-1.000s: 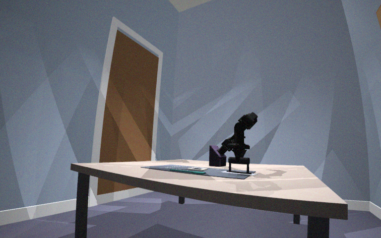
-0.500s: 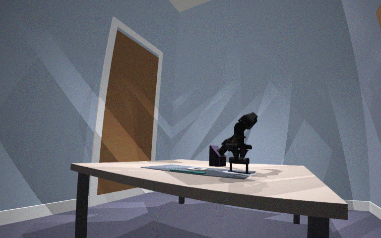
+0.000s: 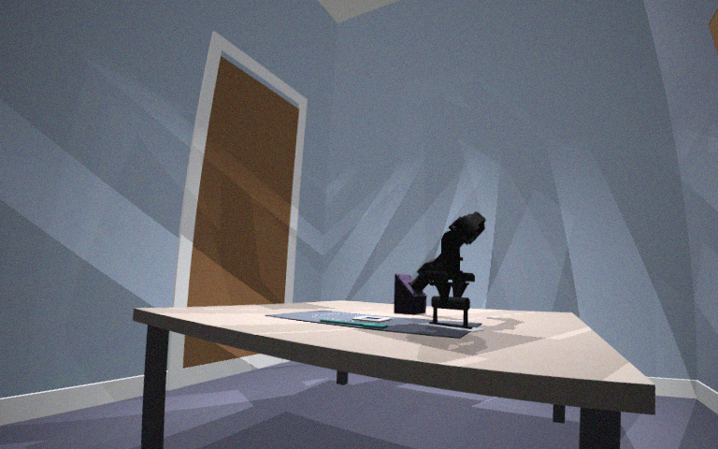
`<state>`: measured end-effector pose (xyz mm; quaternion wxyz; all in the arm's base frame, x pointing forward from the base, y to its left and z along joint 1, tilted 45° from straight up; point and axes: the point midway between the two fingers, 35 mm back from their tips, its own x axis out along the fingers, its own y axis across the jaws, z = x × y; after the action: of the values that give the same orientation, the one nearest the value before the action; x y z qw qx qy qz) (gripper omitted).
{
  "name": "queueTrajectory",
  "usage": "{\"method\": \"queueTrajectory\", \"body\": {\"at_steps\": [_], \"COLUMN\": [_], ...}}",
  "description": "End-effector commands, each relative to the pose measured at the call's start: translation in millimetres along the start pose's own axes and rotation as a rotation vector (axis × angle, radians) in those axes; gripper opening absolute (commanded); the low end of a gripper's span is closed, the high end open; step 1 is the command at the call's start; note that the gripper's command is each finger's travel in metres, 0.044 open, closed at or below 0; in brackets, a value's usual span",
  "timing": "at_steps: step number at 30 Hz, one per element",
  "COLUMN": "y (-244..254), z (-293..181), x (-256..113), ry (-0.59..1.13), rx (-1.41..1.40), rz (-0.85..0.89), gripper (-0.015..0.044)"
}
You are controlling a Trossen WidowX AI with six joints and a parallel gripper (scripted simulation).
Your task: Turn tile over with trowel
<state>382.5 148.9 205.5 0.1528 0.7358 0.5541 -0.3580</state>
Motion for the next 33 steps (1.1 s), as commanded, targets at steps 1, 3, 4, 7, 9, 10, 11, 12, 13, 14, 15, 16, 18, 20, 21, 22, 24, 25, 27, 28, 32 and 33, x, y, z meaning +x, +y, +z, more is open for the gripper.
{"method": "queueTrajectory", "body": {"at_steps": [1, 3, 4, 7, 9, 10, 11, 12, 13, 14, 15, 16, 18, 20, 21, 22, 24, 25, 27, 28, 32, 33], "y": [0.0, 0.0, 0.0, -1.9, -3.2, -3.2, -3.2, -3.2, -3.2, -3.2, -1.8, -1.9, -2.2, -2.2, -2.3, -2.5, -3.2, -3.7, -4.8, -5.3, -7.4, -7.9], "z": [0.2, 0.2, 0.3, 0.7, 0.9, 0.9, 0.9, 0.9, 0.9, 0.9, 1.7, 1.7, 1.8, 1.8, 1.9, 1.9, 2.2, 2.4, 2.8, 3.0, 3.7, 3.9], "x": [-0.2, -0.2, -2.7, -34.2, -43.9, -43.9, -43.9, -43.9, -43.9, -43.9, -43.3, -48.6, -55.7, -55.7, -55.6, -55.3, -54.1, -53.3, -51.6, -50.7, -47.3, -46.5], "ry": [0.0, 0.0, -0.001, 0.0, 0.001, 0.001, 0.001, 0.001, 0.001, 0.001, -0.003, -0.003, -0.003, -0.003, -0.004, -0.005, -0.013, -0.019, -0.031, -0.037, -0.062, -0.069], "rx": [0.007, 0.007, 0.007, 0.008, 0.008, 0.008, 0.008, 0.008, 0.008, 0.008, 0.014, 0.014, 0.014, 0.014, 0.01, 0.0, -0.042, -0.072, -0.134, -0.165, -0.29, -0.322], "rz": [0.0, 0.0, 0.0, 0.0, 0.0, 0.0, 0.0, 0.0, 0.0, 0.0, 0.006, 0.006, 0.006, 0.006, 0.007, 0.009, 0.017, 0.023, 0.036, 0.042, 0.065, 0.071], "gripper": [0.027, 0.027, 0.027, 0.027, 0.027, 0.027, 0.027, 0.027, 0.027, 0.027, 0.0296, 0.03, 0.03, 0.03, 0.03, 0.03, 0.03, 0.03, 0.03, 0.03, 0.03, 0.03]}}
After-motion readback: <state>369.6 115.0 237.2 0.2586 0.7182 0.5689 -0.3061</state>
